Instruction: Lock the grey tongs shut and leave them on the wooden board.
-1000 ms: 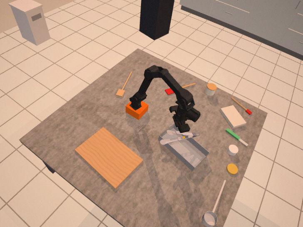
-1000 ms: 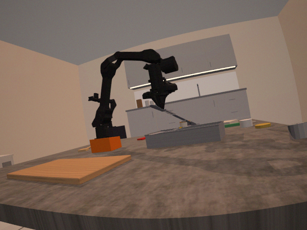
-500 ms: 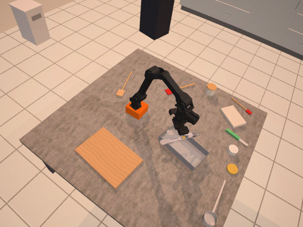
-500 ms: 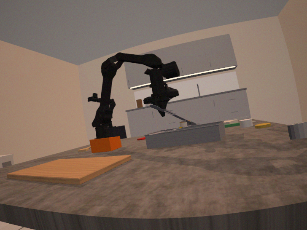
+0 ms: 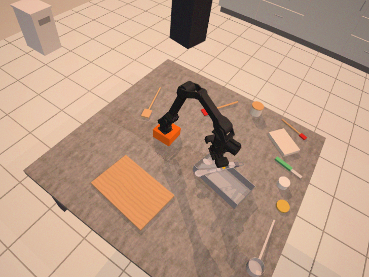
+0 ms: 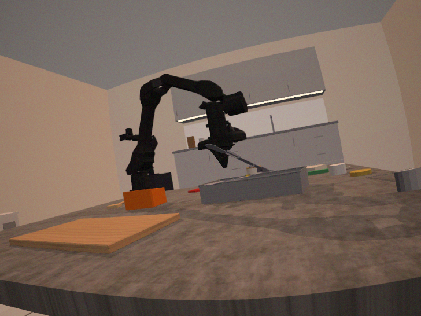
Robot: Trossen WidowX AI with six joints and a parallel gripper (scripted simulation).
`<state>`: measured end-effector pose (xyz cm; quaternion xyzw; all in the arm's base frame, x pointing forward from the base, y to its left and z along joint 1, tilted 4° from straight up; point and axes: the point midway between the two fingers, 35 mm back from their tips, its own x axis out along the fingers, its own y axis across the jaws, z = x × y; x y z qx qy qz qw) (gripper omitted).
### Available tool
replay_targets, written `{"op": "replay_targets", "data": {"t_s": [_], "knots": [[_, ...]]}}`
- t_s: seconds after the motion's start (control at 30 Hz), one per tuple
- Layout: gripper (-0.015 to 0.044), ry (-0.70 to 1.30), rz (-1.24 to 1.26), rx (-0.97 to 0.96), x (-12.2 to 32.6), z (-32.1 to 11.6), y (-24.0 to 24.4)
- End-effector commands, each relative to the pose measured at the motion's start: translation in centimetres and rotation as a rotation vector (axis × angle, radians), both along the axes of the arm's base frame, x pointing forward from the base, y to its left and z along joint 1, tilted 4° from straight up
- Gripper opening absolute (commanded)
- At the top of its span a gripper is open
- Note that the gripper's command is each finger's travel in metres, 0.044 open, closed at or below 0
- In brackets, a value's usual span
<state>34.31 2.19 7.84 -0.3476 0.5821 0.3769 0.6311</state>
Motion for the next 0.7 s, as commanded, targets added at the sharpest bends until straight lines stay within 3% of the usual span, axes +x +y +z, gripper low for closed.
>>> {"op": "replay_targets", "data": {"t_s": [0.0, 0.67], "knots": [[-0.0150, 0.005, -0.006, -0.002, -0.1, -0.7, 0.0], [-0.0150, 0.004, -0.006, -0.003, 1.8, -0.5, -0.9]]}}
